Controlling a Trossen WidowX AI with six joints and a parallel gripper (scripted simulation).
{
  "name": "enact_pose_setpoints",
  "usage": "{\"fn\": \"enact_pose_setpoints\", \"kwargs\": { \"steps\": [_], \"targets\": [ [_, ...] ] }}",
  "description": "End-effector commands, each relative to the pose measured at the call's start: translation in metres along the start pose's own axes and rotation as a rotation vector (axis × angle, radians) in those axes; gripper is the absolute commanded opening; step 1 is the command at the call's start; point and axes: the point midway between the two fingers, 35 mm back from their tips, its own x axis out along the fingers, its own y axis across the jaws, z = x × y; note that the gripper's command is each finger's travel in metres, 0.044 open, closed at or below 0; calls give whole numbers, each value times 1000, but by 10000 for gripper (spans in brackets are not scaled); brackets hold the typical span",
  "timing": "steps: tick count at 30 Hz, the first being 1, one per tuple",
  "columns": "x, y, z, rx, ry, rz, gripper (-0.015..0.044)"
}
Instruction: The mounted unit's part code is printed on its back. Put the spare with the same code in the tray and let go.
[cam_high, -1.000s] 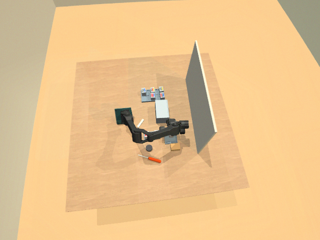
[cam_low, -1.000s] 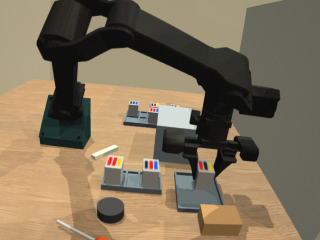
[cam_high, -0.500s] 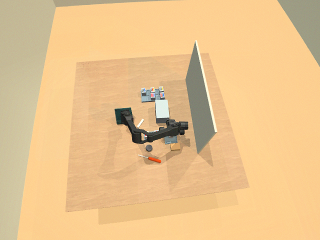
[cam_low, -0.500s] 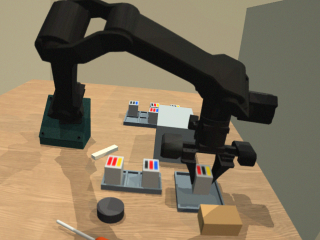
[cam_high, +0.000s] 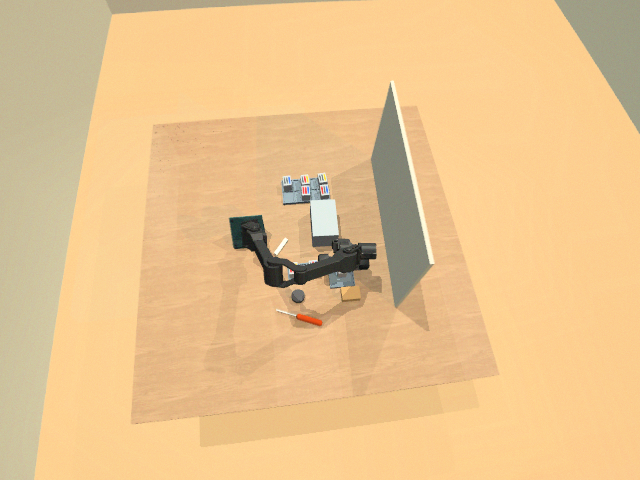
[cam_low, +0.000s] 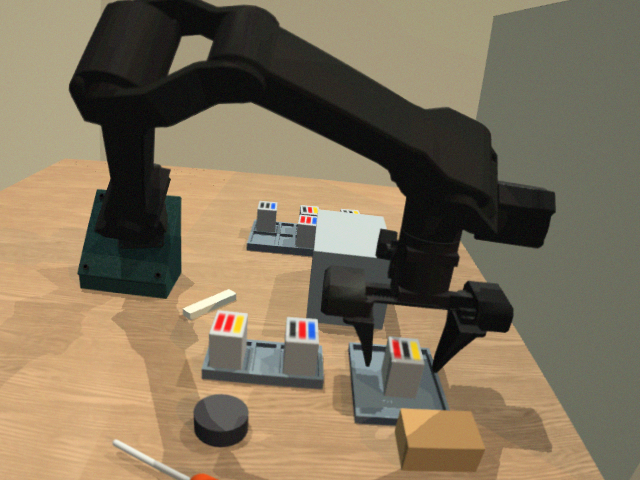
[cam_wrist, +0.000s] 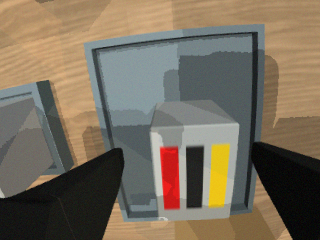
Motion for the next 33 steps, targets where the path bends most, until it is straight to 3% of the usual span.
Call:
{"fn": "enact_pose_setpoints", "kwargs": {
  "steps": [1,3,10,33],
  "targets": [
    [0,0,0,1,0,0,440],
    [-10,-2,1,1,-3,0,440],
    [-104,1,2,-9,-1,4,440],
    [-104,0,4,-15,-1,-11,440]
  ]
}}
